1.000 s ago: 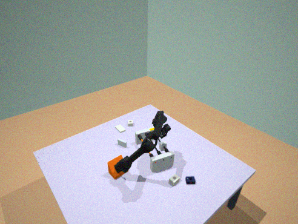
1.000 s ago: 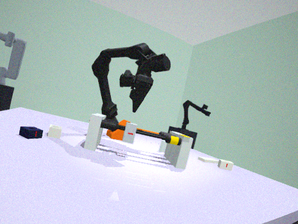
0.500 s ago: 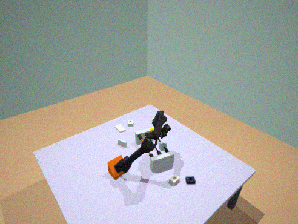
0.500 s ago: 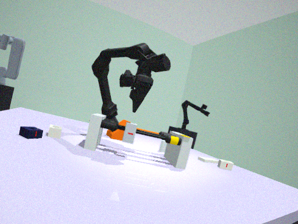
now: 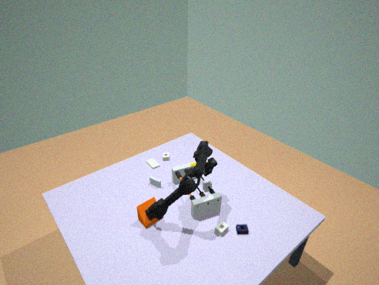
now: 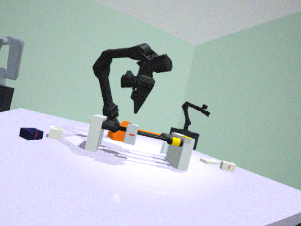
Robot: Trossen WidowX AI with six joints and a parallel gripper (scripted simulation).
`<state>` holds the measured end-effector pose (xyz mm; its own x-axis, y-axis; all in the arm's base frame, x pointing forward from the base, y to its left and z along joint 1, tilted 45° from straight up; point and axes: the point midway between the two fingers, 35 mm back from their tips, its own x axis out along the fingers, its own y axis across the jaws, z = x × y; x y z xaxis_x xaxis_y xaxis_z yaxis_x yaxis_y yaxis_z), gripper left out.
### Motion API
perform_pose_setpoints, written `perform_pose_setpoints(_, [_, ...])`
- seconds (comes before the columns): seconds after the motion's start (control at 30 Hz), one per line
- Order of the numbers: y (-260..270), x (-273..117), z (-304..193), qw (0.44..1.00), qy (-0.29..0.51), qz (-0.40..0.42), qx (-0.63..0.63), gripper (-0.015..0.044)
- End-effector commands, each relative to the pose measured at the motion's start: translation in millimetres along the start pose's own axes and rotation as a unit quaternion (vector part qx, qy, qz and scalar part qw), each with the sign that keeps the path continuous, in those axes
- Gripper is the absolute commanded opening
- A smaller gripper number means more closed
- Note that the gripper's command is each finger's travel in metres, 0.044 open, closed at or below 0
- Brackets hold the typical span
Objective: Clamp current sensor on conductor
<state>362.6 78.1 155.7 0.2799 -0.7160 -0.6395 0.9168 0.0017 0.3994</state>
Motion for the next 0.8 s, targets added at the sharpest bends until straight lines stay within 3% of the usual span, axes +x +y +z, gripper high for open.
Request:
perform_pose_setpoints(0.0, [0.1, -0.2, 0.6, 1.000, -0.001, 0.001, 0.001, 0.0440])
perform_pose_setpoints(0.77, [0.1, -0.2, 0.6, 1.000, -0.001, 0.001, 0.001, 0.0440])
